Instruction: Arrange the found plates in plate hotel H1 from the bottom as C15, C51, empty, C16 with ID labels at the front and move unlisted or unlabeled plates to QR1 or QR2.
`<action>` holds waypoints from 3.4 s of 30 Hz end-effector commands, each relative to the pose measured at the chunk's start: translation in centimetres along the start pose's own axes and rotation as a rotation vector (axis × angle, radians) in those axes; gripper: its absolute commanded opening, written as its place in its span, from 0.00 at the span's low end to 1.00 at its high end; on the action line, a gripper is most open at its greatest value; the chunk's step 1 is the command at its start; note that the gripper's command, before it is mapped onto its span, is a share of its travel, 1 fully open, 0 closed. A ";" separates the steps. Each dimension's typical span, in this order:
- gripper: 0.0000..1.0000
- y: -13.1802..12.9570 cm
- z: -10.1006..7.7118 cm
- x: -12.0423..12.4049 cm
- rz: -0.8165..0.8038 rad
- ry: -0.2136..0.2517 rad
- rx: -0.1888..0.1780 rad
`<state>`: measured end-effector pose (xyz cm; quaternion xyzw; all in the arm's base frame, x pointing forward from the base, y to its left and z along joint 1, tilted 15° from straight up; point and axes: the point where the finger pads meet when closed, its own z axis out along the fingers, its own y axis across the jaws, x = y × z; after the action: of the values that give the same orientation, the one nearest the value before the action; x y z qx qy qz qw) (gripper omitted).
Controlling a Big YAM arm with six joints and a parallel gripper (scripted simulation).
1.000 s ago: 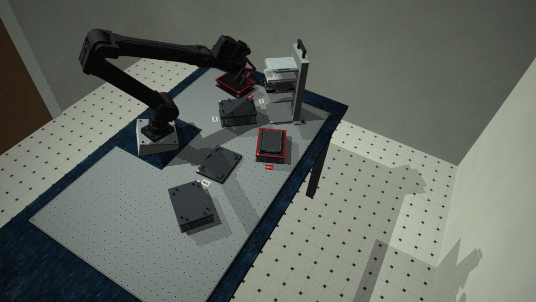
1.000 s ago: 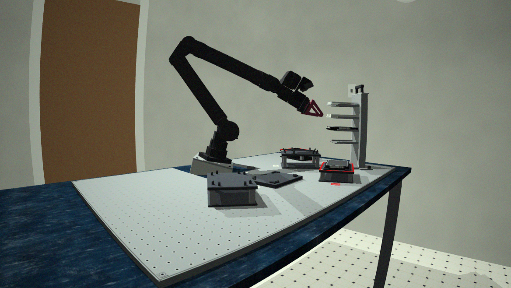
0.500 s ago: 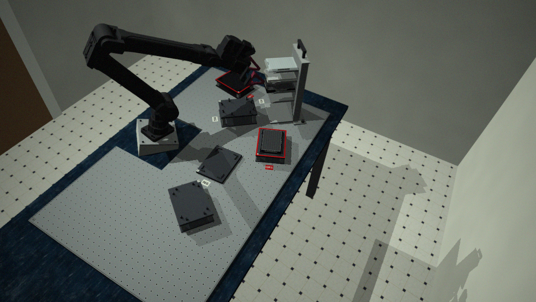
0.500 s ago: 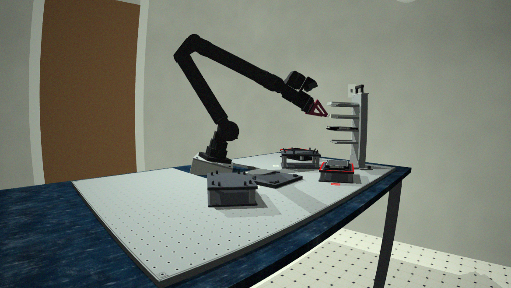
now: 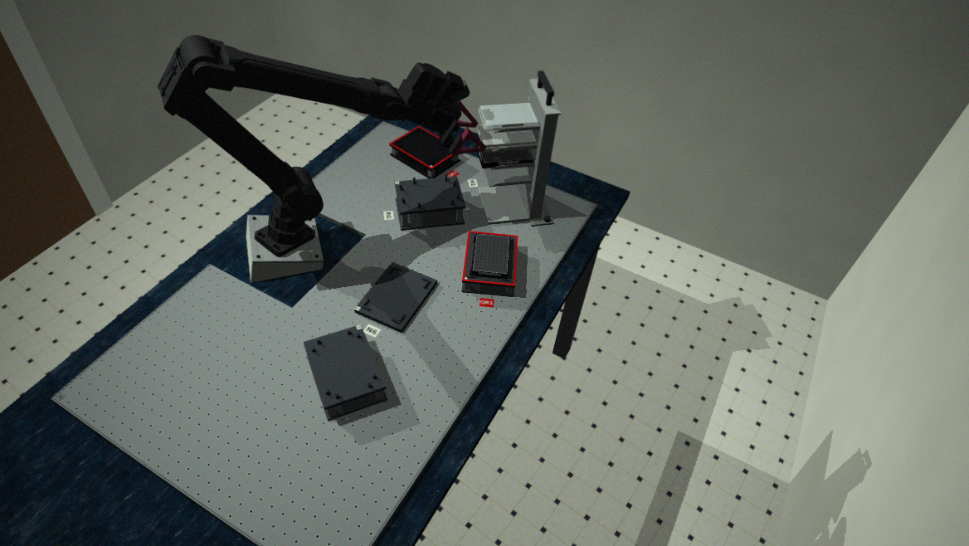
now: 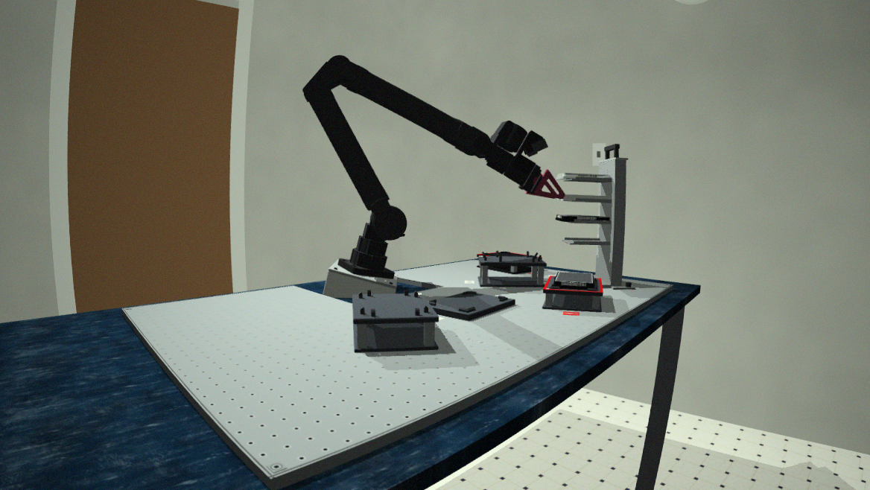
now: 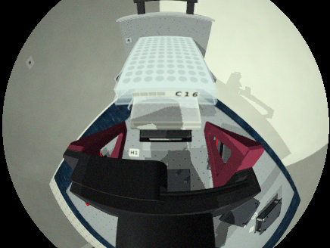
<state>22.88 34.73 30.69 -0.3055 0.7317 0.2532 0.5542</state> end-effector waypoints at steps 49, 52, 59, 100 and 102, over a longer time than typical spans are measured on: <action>0.86 0.4 0.0 -1.0 0.000 -0.013 -0.009; 0.86 0.4 -0.3 -0.8 0.005 -0.013 -0.009; 0.86 0.3 -0.9 -0.4 0.006 -0.012 -0.009; 0.86 0.3 -5.1 2.1 0.008 -0.009 -0.009; 0.86 0.3 -5.3 2.1 0.010 -0.011 -0.009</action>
<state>19.38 30.96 28.79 -0.3080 0.7346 0.2493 0.5508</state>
